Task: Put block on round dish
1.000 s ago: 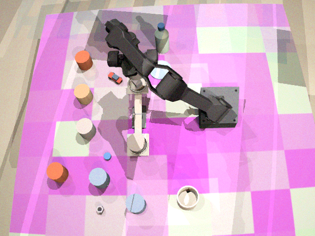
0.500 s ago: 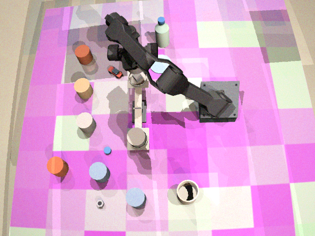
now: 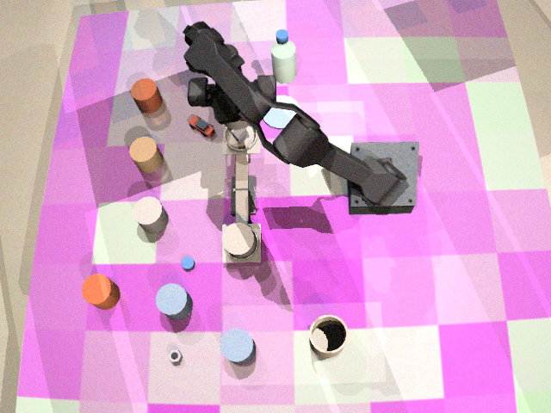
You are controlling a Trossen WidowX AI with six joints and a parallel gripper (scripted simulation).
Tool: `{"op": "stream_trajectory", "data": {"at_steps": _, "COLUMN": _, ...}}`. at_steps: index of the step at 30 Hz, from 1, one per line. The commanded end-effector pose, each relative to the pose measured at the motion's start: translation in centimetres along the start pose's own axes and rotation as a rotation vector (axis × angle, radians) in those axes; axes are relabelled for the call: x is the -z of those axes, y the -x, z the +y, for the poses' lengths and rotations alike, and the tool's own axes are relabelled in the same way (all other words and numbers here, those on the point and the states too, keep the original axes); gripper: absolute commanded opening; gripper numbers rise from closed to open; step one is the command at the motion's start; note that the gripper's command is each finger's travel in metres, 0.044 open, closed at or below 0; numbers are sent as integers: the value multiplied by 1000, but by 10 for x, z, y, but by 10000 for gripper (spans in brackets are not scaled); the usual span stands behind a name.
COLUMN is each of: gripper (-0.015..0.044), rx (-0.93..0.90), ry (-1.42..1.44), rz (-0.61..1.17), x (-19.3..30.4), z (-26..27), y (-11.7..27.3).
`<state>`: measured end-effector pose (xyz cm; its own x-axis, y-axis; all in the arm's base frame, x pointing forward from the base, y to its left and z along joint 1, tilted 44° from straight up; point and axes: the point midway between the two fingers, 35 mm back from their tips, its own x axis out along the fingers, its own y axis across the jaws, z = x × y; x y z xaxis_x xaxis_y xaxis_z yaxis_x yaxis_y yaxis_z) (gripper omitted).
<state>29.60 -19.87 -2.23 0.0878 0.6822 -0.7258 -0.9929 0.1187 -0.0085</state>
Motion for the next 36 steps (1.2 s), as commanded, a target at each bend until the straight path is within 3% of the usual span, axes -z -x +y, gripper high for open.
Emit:
{"op": "stream_trajectory", "data": {"at_steps": 1, "gripper": 0, "rx": 2, "ry": -2, "rz": 1, "x": 0, "z": 0, "y": 0}}
{"op": "stream_trajectory", "data": {"at_steps": 28, "gripper": 0, "rx": 2, "ry": -2, "rz": 1, "x": 0, "z": 0, "y": 0}}
{"op": "stream_trajectory", "data": {"at_steps": 36, "gripper": 0, "rx": 6, "ry": -6, "rz": 24, "x": 69, "z": 56, "y": -19}}
